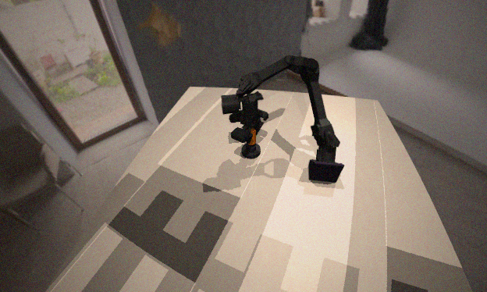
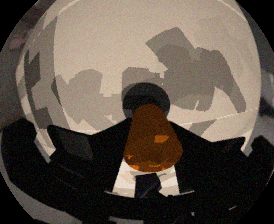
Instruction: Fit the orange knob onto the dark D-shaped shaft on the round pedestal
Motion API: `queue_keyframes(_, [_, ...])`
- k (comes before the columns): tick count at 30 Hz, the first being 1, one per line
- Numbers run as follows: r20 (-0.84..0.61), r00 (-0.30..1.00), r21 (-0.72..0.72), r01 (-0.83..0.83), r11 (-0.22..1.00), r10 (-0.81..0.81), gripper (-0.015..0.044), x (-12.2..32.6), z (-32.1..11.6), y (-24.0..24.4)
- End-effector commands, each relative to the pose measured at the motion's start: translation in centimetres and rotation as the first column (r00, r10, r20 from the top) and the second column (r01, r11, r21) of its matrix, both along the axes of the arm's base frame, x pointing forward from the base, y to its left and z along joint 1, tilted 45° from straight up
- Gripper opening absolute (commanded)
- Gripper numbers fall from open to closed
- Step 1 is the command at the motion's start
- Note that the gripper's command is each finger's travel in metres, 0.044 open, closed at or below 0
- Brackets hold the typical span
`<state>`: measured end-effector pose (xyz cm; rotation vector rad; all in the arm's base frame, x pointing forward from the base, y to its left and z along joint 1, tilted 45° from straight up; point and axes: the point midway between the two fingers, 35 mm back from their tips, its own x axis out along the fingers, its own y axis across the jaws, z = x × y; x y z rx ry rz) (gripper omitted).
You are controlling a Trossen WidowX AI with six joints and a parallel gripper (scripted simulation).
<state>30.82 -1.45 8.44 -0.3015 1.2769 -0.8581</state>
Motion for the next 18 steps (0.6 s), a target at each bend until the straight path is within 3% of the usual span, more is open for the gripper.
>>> queue_keyframes(1, [0.073,0.995,0.009,0.067,0.998,-0.067,0.0000,0.39,0.07,0.16])
queue_keyframes(18, [0.073,0.995,0.009,0.067,0.998,-0.067,0.0000,0.23,-0.26,-0.18])
